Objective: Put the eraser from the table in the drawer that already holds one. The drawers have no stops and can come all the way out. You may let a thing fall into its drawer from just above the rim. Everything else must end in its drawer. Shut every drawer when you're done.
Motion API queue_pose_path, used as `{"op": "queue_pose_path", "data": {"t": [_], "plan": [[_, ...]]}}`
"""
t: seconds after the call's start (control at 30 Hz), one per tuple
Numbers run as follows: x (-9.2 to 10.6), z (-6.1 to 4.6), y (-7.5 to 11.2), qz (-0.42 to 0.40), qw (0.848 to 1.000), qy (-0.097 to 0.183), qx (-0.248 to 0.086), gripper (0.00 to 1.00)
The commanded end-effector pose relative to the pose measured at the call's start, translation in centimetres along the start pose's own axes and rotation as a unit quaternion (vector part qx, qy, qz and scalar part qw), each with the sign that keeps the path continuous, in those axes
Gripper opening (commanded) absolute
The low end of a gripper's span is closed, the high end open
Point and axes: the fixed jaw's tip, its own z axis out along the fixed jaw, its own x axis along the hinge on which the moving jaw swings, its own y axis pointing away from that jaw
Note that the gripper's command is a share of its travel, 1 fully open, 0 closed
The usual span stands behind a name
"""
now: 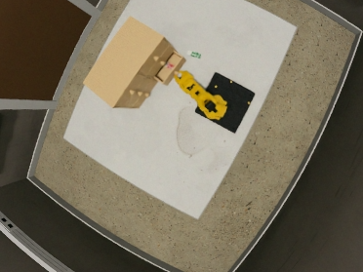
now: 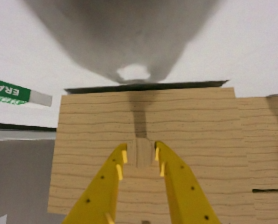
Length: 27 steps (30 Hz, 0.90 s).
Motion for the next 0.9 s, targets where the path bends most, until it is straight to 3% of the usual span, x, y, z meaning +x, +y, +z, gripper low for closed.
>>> {"op": "queue_pose_path", "data": {"t": [0.0,0.87], "plan": [[-0.13,-0.17,0.25,0.01,1.0,0.001,-0.005,0.0],[-0.86,-0.93,0.38,0.013,1.0,0.001,-0.008,0.0]]}}
